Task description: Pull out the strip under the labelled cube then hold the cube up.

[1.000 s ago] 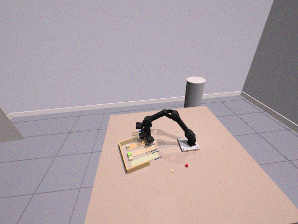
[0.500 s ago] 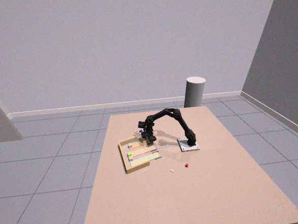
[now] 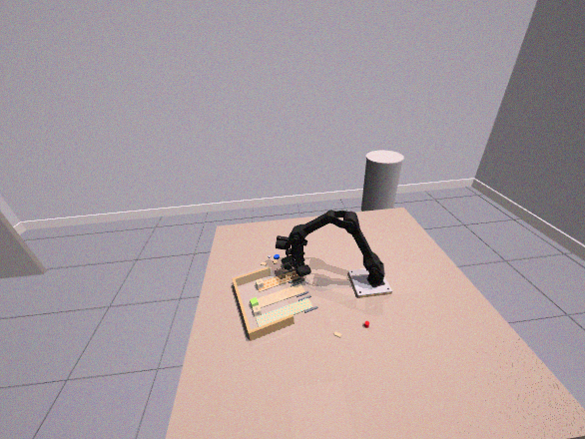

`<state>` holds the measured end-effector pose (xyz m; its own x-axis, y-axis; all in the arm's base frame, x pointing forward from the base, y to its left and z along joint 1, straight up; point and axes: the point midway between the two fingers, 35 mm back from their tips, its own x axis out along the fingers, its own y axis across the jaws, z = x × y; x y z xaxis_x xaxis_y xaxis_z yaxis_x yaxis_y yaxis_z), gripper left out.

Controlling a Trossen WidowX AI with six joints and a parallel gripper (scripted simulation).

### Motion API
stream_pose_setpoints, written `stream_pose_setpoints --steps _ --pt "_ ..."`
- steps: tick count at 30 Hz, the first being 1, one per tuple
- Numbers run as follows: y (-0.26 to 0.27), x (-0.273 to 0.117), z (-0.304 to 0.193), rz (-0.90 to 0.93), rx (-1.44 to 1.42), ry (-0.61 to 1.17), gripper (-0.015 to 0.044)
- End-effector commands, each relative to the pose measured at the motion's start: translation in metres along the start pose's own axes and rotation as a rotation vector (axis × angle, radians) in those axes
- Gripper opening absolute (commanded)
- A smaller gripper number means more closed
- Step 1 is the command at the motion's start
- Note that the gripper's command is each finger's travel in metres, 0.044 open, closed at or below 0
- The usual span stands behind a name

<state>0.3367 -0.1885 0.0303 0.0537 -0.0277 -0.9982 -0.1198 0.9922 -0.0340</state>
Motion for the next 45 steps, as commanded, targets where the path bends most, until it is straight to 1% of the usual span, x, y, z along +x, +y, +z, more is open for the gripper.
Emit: stream_pose_setpoints --steps 1,45 --pt "0.002 0.007 -0.013 0.012 -0.001 0.024 0.0000" --pt "0.003 0.006 -0.079 0.012 -0.001 0.029 0.0000"
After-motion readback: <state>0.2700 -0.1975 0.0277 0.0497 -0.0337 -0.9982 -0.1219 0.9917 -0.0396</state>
